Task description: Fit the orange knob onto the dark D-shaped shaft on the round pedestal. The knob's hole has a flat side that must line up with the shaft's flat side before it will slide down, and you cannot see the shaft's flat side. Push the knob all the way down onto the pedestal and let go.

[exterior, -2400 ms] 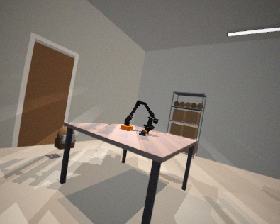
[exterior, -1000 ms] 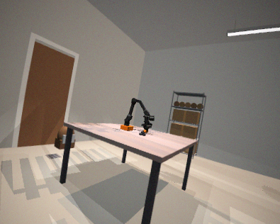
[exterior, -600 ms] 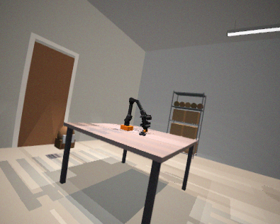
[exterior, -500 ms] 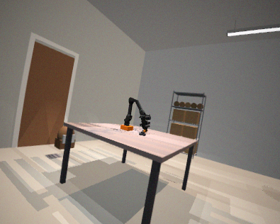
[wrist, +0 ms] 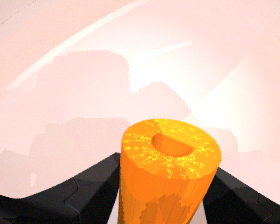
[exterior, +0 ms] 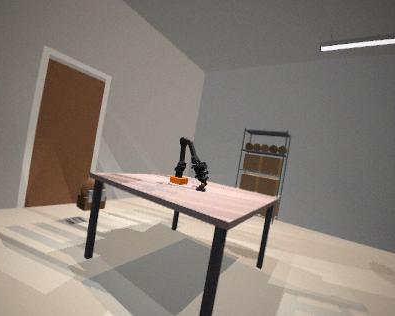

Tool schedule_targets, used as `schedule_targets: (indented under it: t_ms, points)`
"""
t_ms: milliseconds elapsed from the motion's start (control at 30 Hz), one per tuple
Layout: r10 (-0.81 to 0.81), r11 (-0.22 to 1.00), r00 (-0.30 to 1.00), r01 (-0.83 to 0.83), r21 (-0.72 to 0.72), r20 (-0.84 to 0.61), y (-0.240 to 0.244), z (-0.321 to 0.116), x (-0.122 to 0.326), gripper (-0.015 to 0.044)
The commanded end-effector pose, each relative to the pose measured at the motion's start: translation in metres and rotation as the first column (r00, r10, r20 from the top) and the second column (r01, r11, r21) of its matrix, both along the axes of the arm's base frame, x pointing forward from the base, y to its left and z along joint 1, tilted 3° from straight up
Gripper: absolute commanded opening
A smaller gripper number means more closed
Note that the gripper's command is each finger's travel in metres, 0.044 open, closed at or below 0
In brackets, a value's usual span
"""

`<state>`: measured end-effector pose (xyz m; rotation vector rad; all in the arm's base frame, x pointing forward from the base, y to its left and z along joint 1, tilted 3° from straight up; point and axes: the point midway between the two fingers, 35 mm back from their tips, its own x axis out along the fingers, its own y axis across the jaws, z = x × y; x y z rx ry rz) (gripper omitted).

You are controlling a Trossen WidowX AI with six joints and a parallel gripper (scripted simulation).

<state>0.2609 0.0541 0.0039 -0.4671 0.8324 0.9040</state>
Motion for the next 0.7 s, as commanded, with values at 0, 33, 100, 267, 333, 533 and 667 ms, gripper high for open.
schedule_targets:
  t_ms: [0,33,100,267,333,533,667]
  points:
    - [0.005,0.998,0.999,-0.007,0.061,0.045,-0.004,-0.001,-0.004,0.018]
    - [0.004,0.997,0.999,-0.008,0.075,0.055,-0.005,-0.001,-0.004,0.018]
    - [0.003,0.995,0.997,-0.011,0.103,0.073,-0.007,-0.001,-0.005,0.018]
    - [-0.001,0.985,0.993,-0.02,0.173,0.12,-0.012,-0.003,-0.009,0.018]
    - [-0.004,0.979,0.99,-0.024,0.201,0.138,-0.014,-0.003,-0.01,0.018]
    - [-0.012,0.965,0.984,-0.036,0.261,0.177,-0.018,-0.005,-0.013,0.018]
    - [-0.005,0.976,0.989,-0.026,0.214,0.147,-0.017,-0.003,-0.012,0.018]
